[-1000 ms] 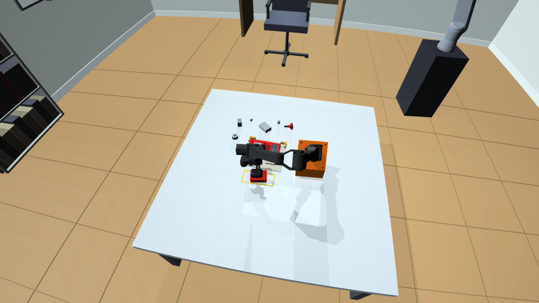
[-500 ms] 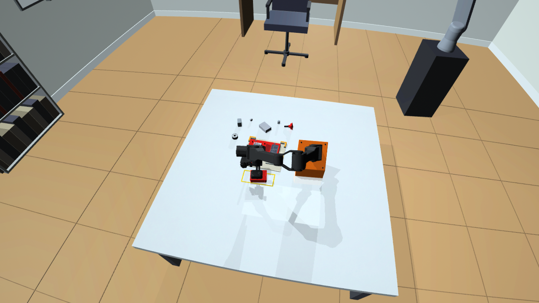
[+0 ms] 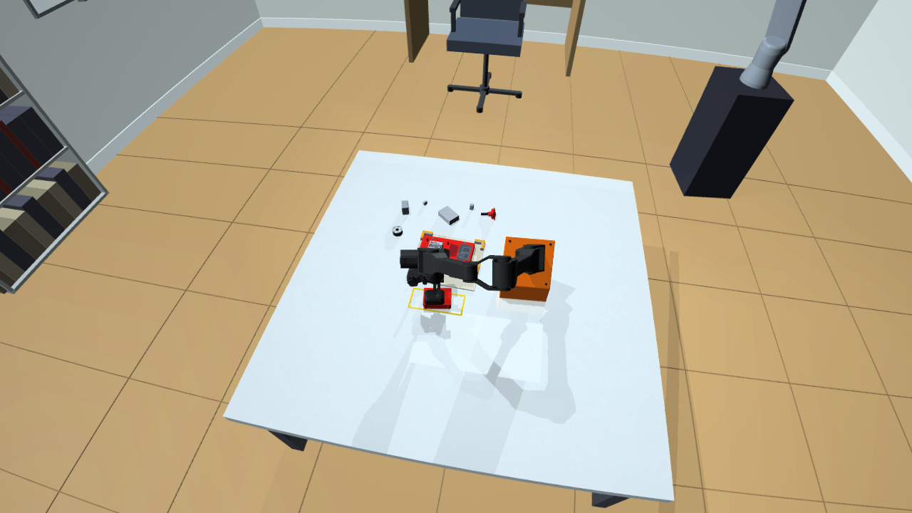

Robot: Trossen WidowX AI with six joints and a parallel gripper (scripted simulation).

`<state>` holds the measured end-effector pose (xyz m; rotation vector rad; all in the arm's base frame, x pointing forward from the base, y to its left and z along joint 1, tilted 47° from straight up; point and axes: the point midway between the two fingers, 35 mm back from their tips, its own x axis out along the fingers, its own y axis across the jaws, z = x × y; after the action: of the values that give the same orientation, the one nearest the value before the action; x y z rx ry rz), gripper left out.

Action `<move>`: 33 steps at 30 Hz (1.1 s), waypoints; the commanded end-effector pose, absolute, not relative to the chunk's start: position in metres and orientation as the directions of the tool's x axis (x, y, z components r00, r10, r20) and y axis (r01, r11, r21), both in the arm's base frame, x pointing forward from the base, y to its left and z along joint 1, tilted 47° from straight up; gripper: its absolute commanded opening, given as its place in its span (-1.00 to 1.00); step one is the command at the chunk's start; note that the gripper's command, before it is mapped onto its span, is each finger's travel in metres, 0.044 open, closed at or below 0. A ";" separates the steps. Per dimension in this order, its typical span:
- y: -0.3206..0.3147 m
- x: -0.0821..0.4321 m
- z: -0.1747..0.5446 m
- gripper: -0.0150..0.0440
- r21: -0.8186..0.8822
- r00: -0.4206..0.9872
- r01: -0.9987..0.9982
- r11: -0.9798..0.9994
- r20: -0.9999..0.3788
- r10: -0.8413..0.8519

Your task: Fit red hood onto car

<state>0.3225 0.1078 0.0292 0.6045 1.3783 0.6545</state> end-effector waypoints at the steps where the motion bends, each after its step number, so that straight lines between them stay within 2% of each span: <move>1: 0.110 0.321 0.026 1.00 0.726 0.072 -0.059 0.685 -0.682 0.728; 33: 0.124 0.321 0.014 1.00 0.728 0.072 -0.059 0.683 -0.680 0.730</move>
<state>0.3215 0.1232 0.0165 0.6089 1.3793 0.6580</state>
